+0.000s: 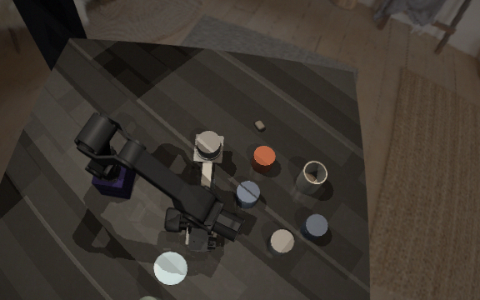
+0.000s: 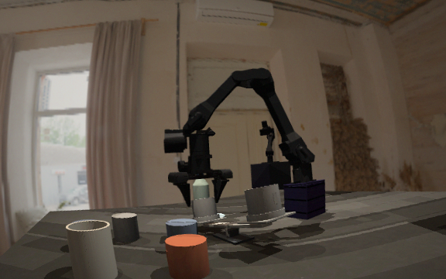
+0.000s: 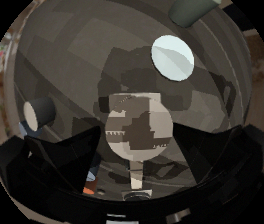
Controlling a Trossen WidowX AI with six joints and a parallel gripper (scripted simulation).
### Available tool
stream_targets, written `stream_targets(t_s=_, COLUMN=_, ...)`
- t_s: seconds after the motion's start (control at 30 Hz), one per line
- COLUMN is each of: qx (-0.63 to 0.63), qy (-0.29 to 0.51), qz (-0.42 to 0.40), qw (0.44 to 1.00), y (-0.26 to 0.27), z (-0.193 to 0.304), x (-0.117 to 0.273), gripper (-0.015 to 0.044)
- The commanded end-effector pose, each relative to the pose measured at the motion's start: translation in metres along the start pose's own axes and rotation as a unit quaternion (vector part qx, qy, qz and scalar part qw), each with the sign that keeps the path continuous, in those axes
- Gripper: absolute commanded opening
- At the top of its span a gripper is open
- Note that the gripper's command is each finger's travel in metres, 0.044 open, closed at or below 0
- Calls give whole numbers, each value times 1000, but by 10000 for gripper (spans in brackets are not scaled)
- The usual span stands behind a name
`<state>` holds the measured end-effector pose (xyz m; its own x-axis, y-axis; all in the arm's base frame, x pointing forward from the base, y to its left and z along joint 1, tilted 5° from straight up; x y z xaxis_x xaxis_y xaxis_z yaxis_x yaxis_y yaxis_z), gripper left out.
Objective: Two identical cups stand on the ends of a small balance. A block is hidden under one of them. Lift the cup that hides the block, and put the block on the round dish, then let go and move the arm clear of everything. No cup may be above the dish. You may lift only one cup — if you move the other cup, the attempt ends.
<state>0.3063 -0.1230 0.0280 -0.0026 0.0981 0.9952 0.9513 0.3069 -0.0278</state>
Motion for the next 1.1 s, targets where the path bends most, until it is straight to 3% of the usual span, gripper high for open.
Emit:
stream_targets(t_s=0.0, qx=1, qy=4, qz=1, qw=1000, y=-1, z=1, x=-8, gripper=440)
stream_targets(t_s=0.47, qx=2, qy=4, qz=1, qw=1000, y=-2, z=2, x=-27, gripper=440)
stream_targets(t_s=0.6, qx=2, qy=4, qz=1, qw=1000, y=-2, z=2, x=-27, gripper=335)
stream_targets(t_s=0.77, qx=2, qy=4, qz=1, qw=1000, y=-2, z=2, x=-27, gripper=302)
stream_targets(t_s=1.07, qx=1, qy=4, qz=1, qw=1000, y=-1, z=1, x=-21, gripper=65)
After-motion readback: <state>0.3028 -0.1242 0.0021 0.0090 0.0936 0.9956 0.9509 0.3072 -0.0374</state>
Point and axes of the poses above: the point midway between the two fingers, 35 mm back from their tips, its own x axis back along the fingers, its own y axis across the jaws, z = x × y, the point moved 2 cm from there along x, back along the fingers, and after that the axes turned 15 degrees about x, right-handed, at the moved point
